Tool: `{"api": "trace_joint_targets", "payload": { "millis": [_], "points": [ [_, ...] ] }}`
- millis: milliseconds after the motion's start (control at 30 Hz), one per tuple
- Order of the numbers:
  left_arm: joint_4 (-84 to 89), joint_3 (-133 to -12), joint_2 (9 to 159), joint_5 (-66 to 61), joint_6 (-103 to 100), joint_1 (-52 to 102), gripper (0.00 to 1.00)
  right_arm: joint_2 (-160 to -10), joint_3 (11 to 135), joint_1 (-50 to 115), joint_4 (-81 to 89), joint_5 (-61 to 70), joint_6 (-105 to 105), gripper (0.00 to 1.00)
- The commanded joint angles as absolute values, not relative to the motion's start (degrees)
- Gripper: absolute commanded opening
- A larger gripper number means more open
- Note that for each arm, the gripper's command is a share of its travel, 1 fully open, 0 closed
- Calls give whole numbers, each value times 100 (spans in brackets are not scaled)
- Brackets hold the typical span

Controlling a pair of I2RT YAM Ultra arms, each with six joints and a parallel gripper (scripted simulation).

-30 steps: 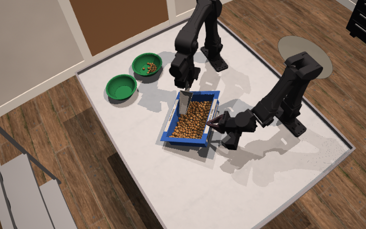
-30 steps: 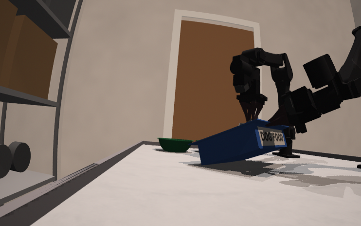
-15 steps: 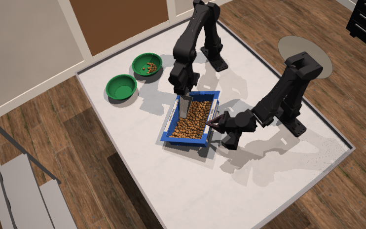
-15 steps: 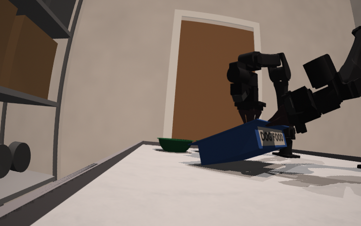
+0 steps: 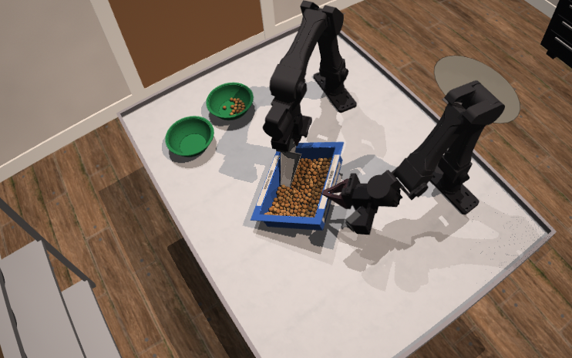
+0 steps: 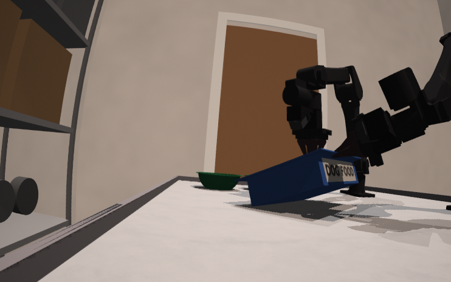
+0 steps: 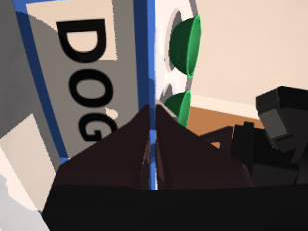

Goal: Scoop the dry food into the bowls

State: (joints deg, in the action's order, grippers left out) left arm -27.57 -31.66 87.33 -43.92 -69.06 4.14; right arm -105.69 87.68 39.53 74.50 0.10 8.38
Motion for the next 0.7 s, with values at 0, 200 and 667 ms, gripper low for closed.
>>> {"api": "trace_joint_targets", "payload": {
  "millis": [0, 200, 667],
  "points": [
    [-3023, -3419, 8497, -4553, -6728, 430, 0, -10342, 9049, 3990, 7352, 59, 844, 0],
    [-3023, -3419, 8497, -4553, -6728, 430, 0, -10359, 8679, 4028, 6955, 101, 831, 0],
    [-3023, -3419, 8497, -4553, -6728, 430, 0, -10300, 8343, 3978, 6248, 171, 802, 0]
  ]
}}
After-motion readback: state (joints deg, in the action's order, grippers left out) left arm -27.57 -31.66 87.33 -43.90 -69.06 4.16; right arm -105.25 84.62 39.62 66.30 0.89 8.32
